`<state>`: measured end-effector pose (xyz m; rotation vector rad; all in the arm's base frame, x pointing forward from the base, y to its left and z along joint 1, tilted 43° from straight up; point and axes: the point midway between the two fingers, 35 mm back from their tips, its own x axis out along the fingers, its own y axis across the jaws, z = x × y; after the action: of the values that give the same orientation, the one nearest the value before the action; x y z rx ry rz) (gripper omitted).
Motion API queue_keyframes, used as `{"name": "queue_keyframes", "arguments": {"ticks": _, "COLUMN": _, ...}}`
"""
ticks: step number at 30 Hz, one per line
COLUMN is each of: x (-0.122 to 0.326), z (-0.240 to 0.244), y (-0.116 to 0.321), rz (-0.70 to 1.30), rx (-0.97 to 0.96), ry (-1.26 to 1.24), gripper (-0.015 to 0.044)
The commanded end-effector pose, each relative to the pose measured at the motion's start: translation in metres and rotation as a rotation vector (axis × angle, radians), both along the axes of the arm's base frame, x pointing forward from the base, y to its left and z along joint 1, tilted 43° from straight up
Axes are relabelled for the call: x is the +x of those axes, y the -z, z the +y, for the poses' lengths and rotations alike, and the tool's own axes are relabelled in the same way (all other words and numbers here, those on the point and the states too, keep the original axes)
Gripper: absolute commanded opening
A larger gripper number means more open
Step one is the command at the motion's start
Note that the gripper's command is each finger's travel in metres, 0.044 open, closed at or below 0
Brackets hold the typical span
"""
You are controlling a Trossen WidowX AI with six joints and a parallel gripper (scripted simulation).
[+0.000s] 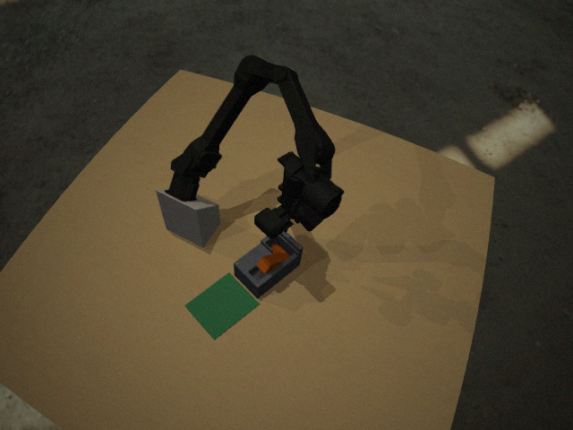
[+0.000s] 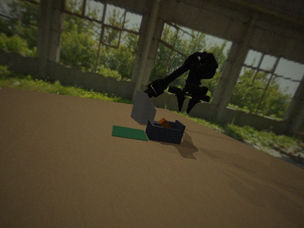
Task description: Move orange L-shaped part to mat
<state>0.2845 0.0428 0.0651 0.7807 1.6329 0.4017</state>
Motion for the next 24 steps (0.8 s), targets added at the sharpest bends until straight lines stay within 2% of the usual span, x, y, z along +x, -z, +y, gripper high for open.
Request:
{"name": "queue_keyframes", "arguments": {"ticks": 1, "x": 0.0, "z": 0.0, "y": 0.0, "rz": 0.002, "rx": 0.0, "ry": 0.001, "gripper": 0.018}}
{"name": "queue_keyframes", "arguments": {"ticks": 14, "x": 0.0, "z": 0.0, "y": 0.0, "rz": 0.002, "rx": 0.0, "ry": 0.001, "gripper": 0.018}}
{"name": "queue_keyframes", "arguments": {"ticks": 15, "x": 0.0, "z": 0.0, "y": 0.001, "rz": -0.007, "rx": 0.001, "ry": -0.009, "gripper": 0.0206}}
{"name": "queue_keyframes", "arguments": {"ticks": 18, "x": 0.0, "z": -0.005, "y": 0.005, "rz": -0.09, "rx": 0.005, "ry": -0.096, "gripper": 0.028}}
{"name": "queue_keyframes", "arguments": {"ticks": 24, "x": -0.001, "z": -0.023, "y": 0.019, "rz": -0.412, "rx": 0.025, "ry": -0.442, "gripper": 0.028}}
